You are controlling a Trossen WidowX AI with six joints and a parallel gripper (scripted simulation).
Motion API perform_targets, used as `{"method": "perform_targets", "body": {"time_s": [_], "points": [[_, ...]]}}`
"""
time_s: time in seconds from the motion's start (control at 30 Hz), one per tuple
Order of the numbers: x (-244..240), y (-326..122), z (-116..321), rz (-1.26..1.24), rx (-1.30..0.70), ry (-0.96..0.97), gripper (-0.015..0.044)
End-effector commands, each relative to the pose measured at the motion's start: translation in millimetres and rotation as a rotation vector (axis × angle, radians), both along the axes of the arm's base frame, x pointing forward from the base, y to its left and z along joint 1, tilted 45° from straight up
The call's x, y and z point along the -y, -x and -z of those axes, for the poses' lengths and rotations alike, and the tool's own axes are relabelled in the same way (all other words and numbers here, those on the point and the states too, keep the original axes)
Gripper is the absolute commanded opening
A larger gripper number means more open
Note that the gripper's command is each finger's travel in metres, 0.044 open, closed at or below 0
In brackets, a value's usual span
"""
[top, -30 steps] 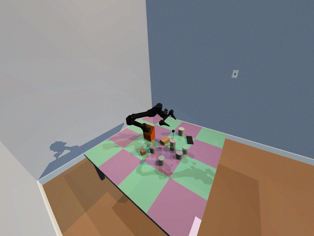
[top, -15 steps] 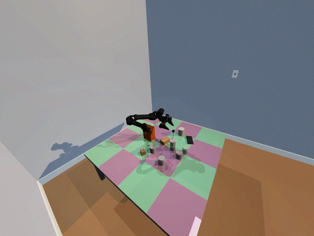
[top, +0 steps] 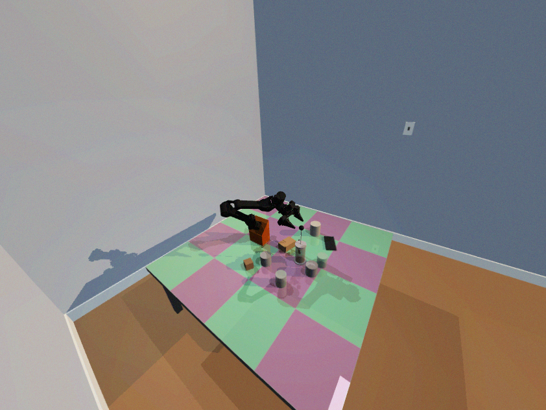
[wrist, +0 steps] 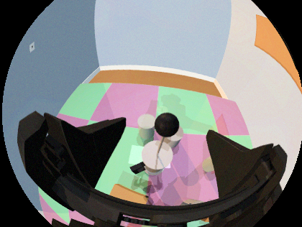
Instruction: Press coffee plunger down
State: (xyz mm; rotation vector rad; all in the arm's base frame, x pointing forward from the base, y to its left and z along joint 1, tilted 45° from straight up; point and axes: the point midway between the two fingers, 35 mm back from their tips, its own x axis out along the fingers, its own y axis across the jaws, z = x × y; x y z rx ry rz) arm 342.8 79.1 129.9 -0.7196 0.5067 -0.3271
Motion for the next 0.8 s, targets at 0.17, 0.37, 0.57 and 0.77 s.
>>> {"method": "perform_targets", "body": {"time_s": [0.17, 0.37, 0.57, 0.77], "points": [[6.9, -11.6, 6.3, -0.002, -0.006, 0.003, 0.044], [12.0, -19.5, 9.3, -0.002, -0.004, 0.005, 0.044], [13.3, -21.4, 10.0, -0.002, -0.003, 0.005, 0.0361], [13.3, -21.4, 10.0, -0.002, -0.003, 0.005, 0.0204]]}}
